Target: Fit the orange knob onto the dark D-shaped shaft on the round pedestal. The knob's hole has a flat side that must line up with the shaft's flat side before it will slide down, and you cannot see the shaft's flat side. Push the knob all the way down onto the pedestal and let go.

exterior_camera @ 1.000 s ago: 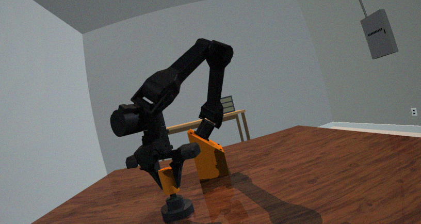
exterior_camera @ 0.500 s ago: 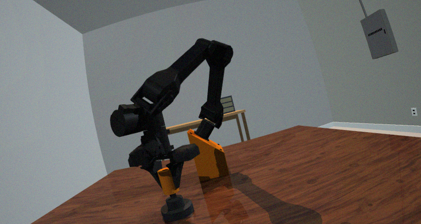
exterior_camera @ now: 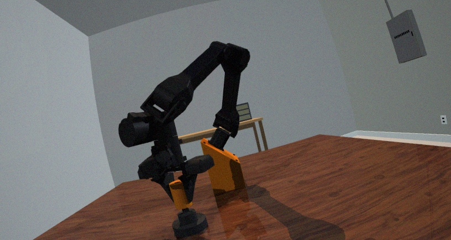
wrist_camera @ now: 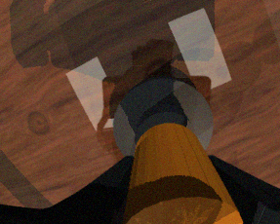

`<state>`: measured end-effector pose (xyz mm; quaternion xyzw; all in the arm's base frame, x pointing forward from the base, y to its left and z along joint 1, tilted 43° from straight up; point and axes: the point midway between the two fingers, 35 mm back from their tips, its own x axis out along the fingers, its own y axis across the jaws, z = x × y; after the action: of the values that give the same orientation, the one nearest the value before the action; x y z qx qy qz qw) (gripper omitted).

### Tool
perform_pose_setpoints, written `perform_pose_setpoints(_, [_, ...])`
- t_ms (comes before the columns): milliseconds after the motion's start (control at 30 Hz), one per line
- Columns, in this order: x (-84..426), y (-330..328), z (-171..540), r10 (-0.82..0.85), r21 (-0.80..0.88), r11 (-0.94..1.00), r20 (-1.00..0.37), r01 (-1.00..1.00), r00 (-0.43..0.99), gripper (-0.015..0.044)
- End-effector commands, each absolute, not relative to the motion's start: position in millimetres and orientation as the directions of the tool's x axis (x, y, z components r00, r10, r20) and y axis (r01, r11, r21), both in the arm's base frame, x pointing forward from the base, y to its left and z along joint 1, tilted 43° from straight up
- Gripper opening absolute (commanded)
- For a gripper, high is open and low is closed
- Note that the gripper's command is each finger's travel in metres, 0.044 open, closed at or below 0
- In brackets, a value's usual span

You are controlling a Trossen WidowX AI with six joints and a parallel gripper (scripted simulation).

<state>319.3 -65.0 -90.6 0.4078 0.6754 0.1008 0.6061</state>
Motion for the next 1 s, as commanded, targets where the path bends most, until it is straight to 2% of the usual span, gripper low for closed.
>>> perform_pose_setpoints(0, [320.3, -67.1, -88.5, 0.672, 0.629, 0.646, -0.737, 0.432, 0.068, 0.0])
perform_pose_setpoints(167, [320.8, -68.2, -87.7, 0.672, 0.623, 0.637, -0.737, 0.455, 0.068, 0.0])
perform_pose_setpoints(367, [320.1, -67.5, -89.3, 0.672, 0.564, 0.557, -0.737, 0.61, 0.068, 0.0])
perform_pose_setpoints(967, [320.3, -64.6, -90.9, 0.672, 0.564, 0.557, -0.737, 0.61, 0.068, 0.0])
